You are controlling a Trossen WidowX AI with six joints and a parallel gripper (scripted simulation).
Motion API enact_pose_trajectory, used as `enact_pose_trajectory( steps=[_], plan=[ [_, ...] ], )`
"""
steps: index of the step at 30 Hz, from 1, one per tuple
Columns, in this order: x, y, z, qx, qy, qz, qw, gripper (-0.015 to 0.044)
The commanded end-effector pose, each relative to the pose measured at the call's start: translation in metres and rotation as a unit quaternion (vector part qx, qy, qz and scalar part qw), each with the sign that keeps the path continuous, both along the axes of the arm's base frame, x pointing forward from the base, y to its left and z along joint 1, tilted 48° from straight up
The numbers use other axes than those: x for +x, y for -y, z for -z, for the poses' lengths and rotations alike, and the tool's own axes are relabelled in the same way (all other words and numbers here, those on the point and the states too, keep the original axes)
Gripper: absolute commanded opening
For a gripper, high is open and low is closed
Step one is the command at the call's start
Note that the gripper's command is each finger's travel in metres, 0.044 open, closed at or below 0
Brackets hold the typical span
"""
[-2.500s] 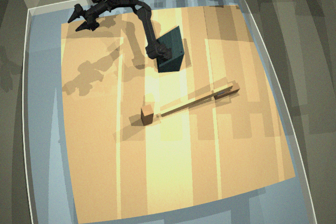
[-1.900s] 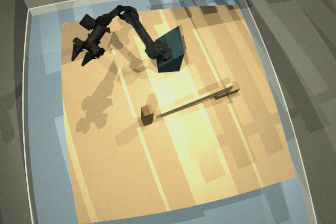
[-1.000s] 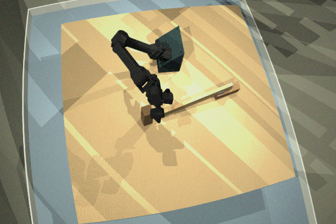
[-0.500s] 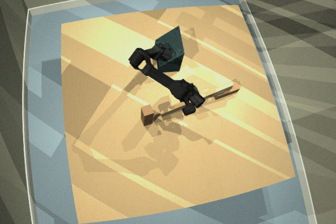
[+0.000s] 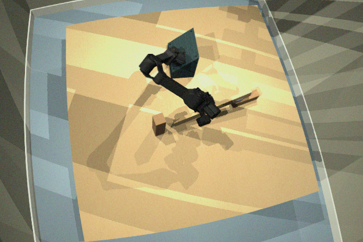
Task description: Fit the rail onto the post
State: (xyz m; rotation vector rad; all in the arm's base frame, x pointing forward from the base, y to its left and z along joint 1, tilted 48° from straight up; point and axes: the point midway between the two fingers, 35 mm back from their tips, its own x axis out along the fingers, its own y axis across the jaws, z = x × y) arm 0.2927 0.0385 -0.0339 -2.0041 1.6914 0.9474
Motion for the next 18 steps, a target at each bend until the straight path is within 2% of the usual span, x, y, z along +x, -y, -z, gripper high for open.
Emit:
enact_pose_trajectory(
  steps=[1, 18],
  plan=[
    [0.0, 0.006, 0.005, -0.003, -0.003, -0.002, 1.0, 0.044],
    [0.002, 0.027, 0.023, -0.004, -0.003, -0.002, 1.0, 0.044]
  ],
)
